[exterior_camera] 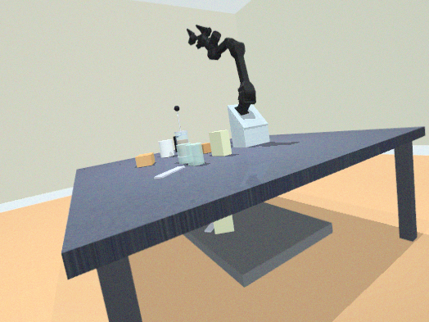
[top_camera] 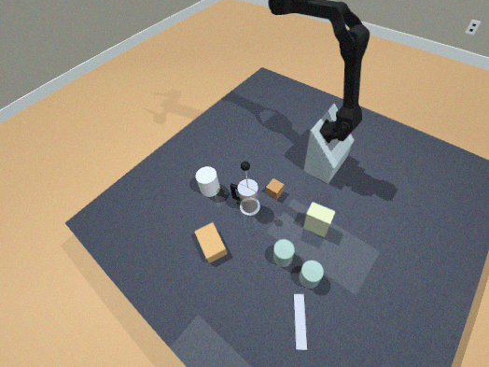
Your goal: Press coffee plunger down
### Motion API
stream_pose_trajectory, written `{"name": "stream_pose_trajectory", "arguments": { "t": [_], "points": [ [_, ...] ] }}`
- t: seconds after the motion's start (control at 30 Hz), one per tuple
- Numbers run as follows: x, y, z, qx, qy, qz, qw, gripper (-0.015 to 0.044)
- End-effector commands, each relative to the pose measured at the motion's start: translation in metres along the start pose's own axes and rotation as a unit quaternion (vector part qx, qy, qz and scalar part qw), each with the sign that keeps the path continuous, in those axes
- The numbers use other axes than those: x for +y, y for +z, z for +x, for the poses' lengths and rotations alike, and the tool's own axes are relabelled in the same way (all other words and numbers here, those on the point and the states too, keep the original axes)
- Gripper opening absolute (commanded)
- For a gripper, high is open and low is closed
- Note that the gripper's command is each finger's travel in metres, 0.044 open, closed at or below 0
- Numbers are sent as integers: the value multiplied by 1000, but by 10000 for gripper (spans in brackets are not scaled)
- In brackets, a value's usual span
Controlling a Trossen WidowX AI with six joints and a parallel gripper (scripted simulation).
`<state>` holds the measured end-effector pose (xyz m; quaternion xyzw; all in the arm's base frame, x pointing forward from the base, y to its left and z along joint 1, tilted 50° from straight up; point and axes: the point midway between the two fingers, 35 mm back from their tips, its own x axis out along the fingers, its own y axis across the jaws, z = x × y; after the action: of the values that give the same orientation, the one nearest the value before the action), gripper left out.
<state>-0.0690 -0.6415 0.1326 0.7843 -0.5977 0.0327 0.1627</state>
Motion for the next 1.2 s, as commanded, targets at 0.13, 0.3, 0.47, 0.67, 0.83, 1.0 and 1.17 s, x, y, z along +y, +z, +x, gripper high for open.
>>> {"name": "stream_pose_trajectory", "arguments": {
  "t": [0.13, 0.3, 0.47, 0.67, 0.83, 1.0, 1.17],
  "points": [
    [-37, 0, 4, -29, -44, -78, 996, 440],
    [-116, -6, -3, -55, -150, -231, 960, 440],
    [-191, -13, -28, -43, -260, -373, 890, 440],
    [-273, -25, -78, 27, -384, -505, 773, 440],
    [-323, -35, -126, 107, -454, -573, 674, 440],
    [-367, -48, -183, 210, -503, -619, 565, 440],
    [-403, -63, -249, 330, -526, -642, 450, 440]
  ]
}}
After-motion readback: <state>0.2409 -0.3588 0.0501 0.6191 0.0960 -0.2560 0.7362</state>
